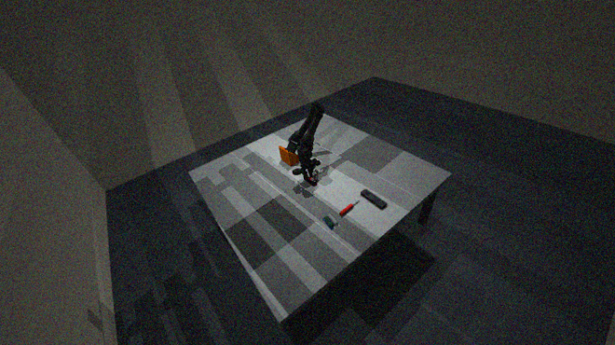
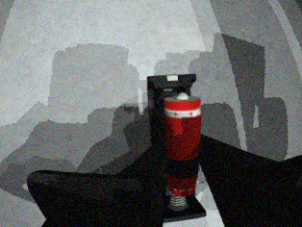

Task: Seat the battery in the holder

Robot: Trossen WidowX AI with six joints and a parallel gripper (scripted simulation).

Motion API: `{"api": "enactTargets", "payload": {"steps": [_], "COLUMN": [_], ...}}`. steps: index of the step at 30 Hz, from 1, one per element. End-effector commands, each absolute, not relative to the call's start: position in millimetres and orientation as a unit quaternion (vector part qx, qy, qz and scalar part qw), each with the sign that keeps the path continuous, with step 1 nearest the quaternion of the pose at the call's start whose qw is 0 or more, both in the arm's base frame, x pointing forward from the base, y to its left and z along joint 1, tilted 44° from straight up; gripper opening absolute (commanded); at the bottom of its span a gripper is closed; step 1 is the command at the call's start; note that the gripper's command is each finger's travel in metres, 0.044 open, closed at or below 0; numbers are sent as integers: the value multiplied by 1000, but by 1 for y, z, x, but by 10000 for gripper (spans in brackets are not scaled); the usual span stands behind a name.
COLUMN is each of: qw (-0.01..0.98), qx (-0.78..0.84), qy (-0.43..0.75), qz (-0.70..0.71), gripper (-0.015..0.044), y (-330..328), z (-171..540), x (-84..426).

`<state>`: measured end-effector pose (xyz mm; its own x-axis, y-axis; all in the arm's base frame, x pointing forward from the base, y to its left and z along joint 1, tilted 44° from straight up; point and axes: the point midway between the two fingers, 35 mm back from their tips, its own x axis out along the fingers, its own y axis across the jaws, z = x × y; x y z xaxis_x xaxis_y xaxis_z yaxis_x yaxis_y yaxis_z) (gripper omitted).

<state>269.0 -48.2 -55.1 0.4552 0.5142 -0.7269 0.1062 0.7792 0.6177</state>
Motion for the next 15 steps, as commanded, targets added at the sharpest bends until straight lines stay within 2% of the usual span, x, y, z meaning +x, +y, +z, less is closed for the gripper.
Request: {"api": "enactTargets", "payload": {"steps": [1,15], "qw": [786,765], "qx": [302,293], "qy": [524,555], "qz": [128,142], "gripper": [71,71], "y": [-48,-46], "z": [-60,-62], "x": [266,269]}}
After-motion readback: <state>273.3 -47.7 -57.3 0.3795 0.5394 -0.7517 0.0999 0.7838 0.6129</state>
